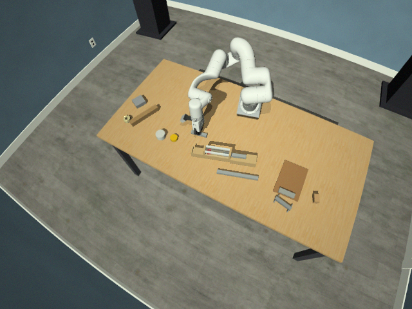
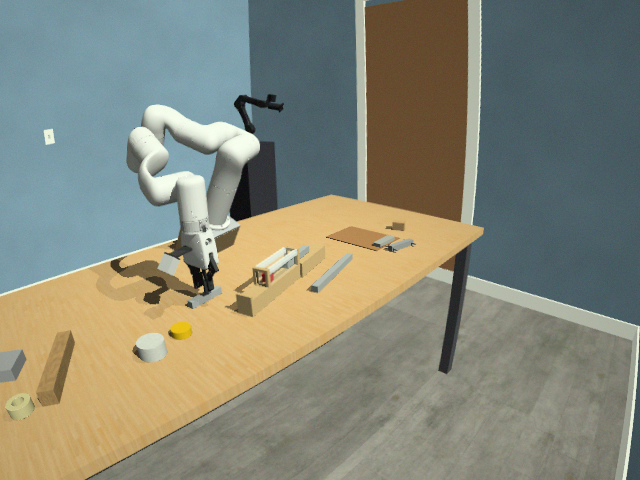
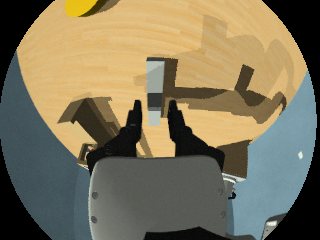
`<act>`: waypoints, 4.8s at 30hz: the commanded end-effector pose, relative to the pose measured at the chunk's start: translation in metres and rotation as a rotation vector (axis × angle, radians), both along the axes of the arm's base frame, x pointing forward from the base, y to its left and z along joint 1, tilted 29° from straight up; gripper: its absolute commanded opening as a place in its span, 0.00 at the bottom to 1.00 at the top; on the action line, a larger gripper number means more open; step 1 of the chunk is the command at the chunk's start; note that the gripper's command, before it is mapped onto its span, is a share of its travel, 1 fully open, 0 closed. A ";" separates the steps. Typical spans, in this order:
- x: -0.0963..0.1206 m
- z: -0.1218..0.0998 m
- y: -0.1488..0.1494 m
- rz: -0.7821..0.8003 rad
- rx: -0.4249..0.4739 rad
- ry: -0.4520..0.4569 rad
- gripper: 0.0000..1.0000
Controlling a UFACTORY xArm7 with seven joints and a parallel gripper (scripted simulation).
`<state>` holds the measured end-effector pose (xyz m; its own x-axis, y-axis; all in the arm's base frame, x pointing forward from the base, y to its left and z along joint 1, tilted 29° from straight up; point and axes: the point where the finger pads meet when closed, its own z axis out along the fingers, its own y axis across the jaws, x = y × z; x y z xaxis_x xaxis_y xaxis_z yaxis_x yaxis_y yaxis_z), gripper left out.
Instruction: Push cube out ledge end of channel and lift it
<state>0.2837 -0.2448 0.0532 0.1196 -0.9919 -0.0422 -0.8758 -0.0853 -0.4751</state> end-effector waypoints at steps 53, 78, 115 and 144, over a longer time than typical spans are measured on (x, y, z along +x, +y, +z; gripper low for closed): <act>0.015 -0.025 0.000 -0.004 -0.004 -0.002 0.00; -0.028 0.055 -0.008 -0.004 -0.004 -0.002 0.00; 0.027 0.129 0.120 0.002 -0.068 0.006 0.00; 0.016 0.097 0.409 0.112 -0.065 -0.014 0.00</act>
<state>0.2710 0.1475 0.1681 0.2685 -0.9633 -0.0050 -0.8333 -0.2297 -0.5028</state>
